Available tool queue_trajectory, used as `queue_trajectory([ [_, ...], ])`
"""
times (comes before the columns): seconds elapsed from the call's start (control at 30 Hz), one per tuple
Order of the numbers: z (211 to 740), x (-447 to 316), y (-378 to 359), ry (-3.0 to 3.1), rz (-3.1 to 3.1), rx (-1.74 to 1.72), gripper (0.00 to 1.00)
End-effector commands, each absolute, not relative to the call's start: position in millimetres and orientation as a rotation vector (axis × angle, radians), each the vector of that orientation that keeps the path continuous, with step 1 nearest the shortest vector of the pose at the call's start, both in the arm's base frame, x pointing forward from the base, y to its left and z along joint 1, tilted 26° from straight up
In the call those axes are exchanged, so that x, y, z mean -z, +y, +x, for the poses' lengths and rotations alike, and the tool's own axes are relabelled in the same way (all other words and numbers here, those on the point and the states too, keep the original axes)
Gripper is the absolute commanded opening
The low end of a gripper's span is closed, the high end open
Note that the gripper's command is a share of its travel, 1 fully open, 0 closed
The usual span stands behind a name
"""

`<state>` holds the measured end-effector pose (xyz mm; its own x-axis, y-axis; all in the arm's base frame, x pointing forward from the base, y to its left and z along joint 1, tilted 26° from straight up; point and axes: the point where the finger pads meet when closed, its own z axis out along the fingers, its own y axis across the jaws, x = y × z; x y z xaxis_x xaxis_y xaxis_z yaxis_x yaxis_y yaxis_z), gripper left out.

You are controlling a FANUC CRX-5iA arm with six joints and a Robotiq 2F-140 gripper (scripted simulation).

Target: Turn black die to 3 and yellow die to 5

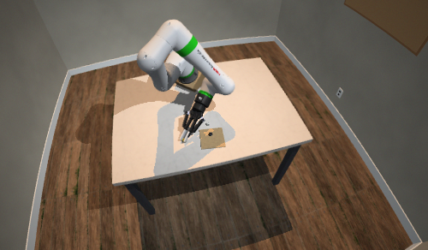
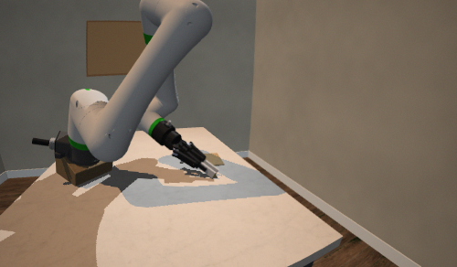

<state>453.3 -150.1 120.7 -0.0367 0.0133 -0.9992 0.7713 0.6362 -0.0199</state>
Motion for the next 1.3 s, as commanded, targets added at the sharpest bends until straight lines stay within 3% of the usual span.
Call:
queue_trajectory([
  [0.0, 453.3, -120.7, -150.0, 1.498, 0.689, 0.695, 0.14],
  [0.13, 453.3, -120.7, -150.0, 1.498, 0.689, 0.695, 0.19],
  [1.27, 453.3, -120.7, -150.0, 1.498, 0.689, 0.695, 0.19],
])
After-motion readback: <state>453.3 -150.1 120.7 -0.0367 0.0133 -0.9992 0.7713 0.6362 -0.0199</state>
